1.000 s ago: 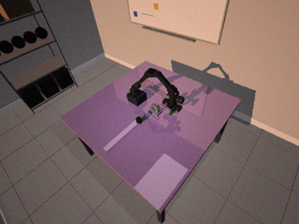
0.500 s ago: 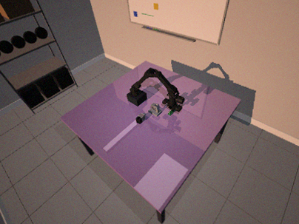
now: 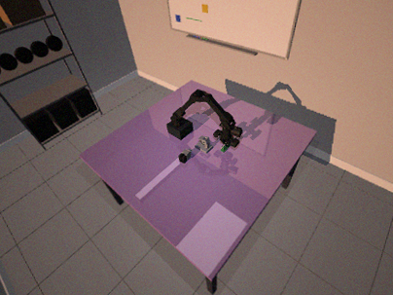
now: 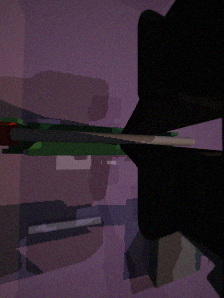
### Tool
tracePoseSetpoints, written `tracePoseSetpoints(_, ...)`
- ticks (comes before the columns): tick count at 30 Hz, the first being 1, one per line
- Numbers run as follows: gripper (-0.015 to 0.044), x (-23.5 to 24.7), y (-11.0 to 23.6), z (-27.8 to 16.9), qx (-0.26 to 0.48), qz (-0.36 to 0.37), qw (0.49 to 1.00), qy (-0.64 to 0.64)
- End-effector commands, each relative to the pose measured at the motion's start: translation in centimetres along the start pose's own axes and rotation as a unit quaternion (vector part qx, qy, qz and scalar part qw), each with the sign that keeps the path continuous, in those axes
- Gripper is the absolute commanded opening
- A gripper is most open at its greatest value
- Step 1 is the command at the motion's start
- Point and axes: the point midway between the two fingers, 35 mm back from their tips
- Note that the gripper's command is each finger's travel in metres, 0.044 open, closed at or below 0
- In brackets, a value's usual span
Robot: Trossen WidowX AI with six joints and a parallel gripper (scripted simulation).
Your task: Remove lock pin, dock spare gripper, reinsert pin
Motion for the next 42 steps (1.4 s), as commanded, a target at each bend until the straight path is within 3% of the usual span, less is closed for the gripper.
tracePoseSetpoints(1, 0.0000, 0.0, -0.3, 0.0, 0.000, 0.001, 1.000, 0.002)
tracePoseSetpoints(7, 0.0000, 0.0, 0.0, 0.0, 0.000, 0.000, 1.000, 0.000)
tracePoseSetpoints(24, 0.0440, 0.2, 1.3, 0.1, 0.000, 0.003, 1.000, -0.001)
tracePoseSetpoints(42, 0.0440, 1.0, 4.3, 0.4, -0.003, 0.019, 1.000, -0.005)
Point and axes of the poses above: the point midway between the two fingers, 35 mm back from their tips, its own y axis back along the fingers, its own x axis across the jaws, z = x × y, and after that the axes turned 15 degrees about y, right-handed
